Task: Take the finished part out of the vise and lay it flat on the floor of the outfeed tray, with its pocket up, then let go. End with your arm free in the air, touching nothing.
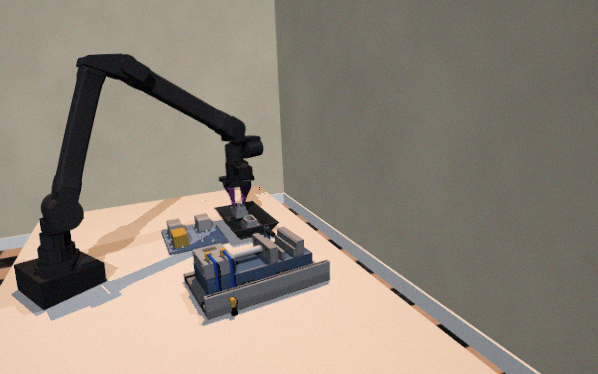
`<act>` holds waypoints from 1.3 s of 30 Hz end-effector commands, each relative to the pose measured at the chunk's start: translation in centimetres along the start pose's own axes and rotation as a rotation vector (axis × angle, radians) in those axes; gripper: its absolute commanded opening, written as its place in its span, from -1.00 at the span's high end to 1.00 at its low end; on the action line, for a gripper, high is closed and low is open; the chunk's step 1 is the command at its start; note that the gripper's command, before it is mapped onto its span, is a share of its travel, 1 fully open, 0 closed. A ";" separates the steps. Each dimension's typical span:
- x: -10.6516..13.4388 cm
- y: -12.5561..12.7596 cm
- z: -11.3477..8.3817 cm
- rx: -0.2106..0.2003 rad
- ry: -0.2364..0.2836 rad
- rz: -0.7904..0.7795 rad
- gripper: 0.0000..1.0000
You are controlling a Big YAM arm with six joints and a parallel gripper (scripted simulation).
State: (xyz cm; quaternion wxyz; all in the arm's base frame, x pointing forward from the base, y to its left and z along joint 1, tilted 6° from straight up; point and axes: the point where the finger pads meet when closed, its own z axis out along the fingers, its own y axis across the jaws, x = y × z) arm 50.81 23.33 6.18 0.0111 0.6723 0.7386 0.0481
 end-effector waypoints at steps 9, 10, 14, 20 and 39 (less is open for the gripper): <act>1.0 1.4 -3.2 -0.059 0.020 0.000 1.00; 1.0 1.4 -3.2 -0.059 0.020 0.000 1.00; 1.0 1.4 -3.2 -0.059 0.020 0.000 1.00; 1.0 1.4 -3.2 -0.059 0.020 0.000 1.00; 0.8 0.8 0.1 -0.021 0.006 0.006 1.00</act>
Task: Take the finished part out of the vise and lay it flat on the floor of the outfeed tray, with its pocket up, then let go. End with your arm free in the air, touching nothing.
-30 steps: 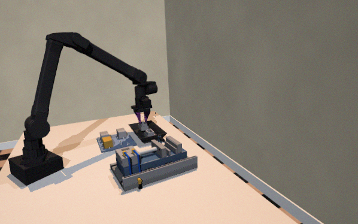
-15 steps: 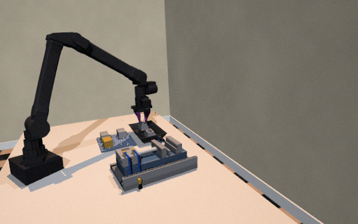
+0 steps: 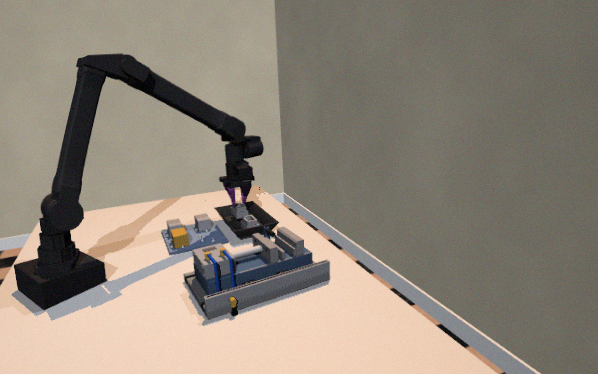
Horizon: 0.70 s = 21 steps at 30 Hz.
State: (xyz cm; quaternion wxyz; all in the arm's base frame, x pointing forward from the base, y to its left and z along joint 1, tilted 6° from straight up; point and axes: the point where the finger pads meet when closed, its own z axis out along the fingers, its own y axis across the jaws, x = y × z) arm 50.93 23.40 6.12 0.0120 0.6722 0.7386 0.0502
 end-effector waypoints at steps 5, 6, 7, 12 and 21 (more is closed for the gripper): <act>0.6 0.3 0.5 -0.010 0.002 0.007 1.00; 0.6 0.3 0.4 -0.010 0.002 0.007 1.00; 0.6 0.2 0.4 -0.010 0.002 0.007 1.00; 0.5 0.1 0.9 -0.003 0.000 0.007 1.00; 0.5 0.2 1.0 -0.005 0.000 0.007 1.00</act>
